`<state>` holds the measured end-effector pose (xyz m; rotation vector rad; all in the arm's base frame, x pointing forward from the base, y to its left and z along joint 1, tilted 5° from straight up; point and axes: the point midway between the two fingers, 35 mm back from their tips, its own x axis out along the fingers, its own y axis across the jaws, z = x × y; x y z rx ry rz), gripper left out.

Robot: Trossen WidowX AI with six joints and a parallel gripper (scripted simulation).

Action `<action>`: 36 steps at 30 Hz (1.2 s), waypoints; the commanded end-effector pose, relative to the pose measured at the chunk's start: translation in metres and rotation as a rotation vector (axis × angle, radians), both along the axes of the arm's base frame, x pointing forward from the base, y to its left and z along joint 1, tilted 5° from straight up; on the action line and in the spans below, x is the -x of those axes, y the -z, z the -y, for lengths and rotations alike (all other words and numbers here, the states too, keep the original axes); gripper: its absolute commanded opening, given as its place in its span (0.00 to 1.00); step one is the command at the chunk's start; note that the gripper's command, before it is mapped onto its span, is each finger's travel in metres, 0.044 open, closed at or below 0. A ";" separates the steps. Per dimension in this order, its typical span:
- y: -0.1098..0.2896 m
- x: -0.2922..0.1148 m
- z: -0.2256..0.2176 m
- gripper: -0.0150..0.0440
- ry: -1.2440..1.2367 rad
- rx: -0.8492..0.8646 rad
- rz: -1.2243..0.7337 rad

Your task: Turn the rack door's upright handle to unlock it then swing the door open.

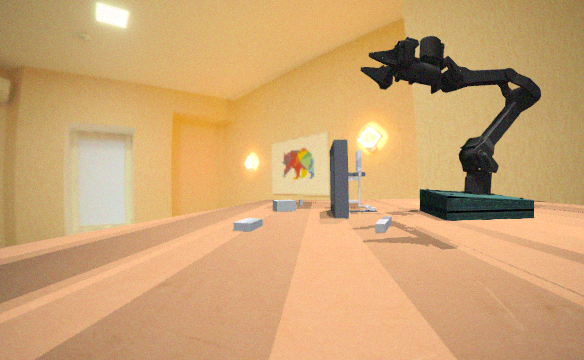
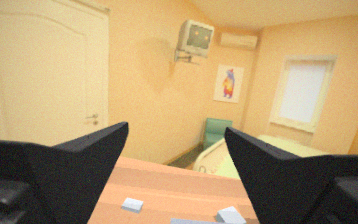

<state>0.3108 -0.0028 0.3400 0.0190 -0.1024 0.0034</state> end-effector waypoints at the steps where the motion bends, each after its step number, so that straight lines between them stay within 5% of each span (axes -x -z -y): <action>1: 0.000 -0.001 0.000 0.89 0.001 0.001 -0.004; 5: 0.007 -0.012 0.007 0.73 0.021 0.021 -0.082; 36: 0.086 -0.063 0.085 0.73 0.114 0.089 -0.819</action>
